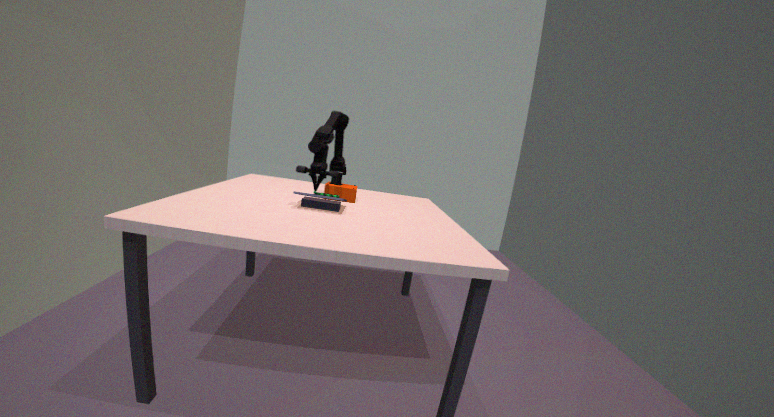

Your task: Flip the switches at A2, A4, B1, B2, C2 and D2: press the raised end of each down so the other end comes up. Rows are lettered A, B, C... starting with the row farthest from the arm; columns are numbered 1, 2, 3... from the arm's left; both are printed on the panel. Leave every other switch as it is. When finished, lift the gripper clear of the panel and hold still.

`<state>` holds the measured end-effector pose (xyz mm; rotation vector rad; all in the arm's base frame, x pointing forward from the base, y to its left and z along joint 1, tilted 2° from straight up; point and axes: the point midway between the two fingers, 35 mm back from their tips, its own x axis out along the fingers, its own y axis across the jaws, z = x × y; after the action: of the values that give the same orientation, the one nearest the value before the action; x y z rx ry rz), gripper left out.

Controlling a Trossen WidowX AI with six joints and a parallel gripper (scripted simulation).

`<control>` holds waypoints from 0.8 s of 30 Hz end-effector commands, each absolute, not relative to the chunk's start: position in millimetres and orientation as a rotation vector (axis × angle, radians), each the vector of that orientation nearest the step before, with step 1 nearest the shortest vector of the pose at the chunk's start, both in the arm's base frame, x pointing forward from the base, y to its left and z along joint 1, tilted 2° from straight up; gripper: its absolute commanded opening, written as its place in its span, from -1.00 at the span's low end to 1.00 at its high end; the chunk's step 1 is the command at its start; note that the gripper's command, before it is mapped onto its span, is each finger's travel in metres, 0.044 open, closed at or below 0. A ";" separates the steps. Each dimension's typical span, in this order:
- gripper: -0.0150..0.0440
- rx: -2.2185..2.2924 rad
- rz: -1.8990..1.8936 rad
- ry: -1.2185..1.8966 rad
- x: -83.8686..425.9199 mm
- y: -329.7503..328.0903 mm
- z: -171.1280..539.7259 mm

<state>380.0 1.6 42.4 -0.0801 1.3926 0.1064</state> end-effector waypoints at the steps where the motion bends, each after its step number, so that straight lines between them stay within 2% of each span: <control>1: -0.49 -0.079 0.111 1.392 380.2 2.3 41.8; 24: -0.49 -0.079 0.111 1.392 380.8 2.4 38.9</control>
<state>380.5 1.7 40.0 -0.0803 1.3923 0.1066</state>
